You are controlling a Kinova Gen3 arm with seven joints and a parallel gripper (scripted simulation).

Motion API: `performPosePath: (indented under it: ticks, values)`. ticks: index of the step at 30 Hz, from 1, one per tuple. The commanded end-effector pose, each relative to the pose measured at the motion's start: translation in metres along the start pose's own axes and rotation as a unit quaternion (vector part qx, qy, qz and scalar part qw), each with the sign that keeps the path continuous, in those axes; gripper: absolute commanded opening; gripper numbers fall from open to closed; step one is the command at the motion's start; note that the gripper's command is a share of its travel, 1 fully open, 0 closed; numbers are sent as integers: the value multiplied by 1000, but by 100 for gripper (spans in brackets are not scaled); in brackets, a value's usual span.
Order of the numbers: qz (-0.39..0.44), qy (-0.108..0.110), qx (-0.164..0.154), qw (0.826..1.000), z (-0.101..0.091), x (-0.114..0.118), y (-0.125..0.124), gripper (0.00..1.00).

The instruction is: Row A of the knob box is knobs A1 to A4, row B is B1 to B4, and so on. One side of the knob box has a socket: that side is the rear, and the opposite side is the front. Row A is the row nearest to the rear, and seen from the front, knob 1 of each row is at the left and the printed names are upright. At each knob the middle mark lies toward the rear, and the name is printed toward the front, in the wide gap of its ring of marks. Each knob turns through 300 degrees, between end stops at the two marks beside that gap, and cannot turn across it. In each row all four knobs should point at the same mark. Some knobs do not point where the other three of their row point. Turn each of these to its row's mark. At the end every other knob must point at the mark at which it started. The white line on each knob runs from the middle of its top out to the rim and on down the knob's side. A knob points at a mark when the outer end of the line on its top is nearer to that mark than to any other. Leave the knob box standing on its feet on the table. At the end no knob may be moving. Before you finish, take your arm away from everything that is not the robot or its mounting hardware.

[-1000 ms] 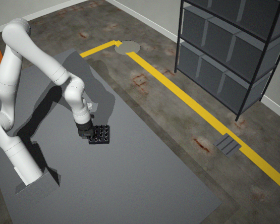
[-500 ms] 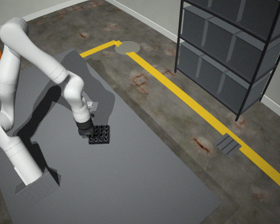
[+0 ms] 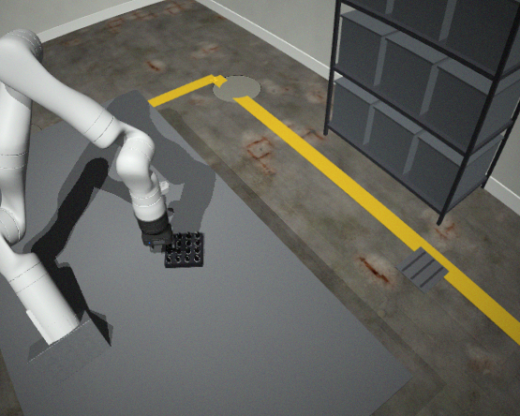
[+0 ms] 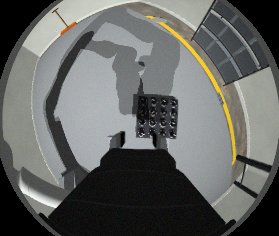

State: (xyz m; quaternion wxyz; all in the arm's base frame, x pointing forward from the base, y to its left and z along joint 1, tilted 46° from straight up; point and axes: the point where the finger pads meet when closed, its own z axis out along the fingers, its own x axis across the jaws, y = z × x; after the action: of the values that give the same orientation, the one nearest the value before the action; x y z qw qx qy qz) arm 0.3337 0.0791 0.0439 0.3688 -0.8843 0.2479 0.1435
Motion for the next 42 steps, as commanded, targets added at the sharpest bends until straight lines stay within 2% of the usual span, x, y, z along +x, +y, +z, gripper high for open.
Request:
performPosePath:
  ticks: [1,8,14,42]
  values:
    - [0,10,-1,1000,-19,5,0,100]
    - [0,10,-1,1000,-66,4,0,100]
    - [0,10,-1,1000,-88,4,0,100]
    - [0,10,-1,1000,-90,4,0,100]
